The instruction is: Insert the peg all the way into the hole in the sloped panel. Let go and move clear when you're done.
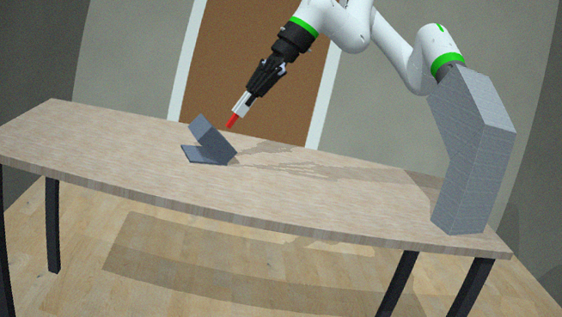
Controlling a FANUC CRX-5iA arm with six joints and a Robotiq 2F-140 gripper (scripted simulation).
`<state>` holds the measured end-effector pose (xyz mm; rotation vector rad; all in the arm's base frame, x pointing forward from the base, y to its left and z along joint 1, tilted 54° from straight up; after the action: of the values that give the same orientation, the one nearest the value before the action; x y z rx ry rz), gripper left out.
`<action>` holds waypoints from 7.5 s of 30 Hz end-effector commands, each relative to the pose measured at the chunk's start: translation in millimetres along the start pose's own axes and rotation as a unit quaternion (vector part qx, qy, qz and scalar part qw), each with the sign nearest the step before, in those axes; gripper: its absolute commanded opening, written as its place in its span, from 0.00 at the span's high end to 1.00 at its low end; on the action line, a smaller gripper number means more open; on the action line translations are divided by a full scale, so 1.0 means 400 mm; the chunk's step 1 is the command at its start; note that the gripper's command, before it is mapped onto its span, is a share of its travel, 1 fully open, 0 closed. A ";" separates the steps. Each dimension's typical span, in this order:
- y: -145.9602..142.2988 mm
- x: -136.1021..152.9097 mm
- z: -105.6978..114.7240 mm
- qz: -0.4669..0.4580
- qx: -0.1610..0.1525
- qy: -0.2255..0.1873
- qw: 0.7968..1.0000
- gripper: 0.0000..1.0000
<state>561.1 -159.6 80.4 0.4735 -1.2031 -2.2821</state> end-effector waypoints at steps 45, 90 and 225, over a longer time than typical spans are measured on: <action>0.089 0.108 0.101 -0.025 0.023 0.077 0.996 1.00; 0.093 0.130 0.010 -0.024 0.025 0.088 0.995 1.00; 0.092 0.140 0.076 -0.024 0.025 0.088 0.995 0.13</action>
<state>513.1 -192.9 121.4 0.7139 -1.1747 -2.2006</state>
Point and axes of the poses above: the point where the finger pads meet when closed, its own z axis back along the fingers, its own y axis across the jaws, x = y × z, the point moved 8 cm from there along z, back along the fingers, and after that the axes turned 9 degrees about z, right-handed, at the moved point
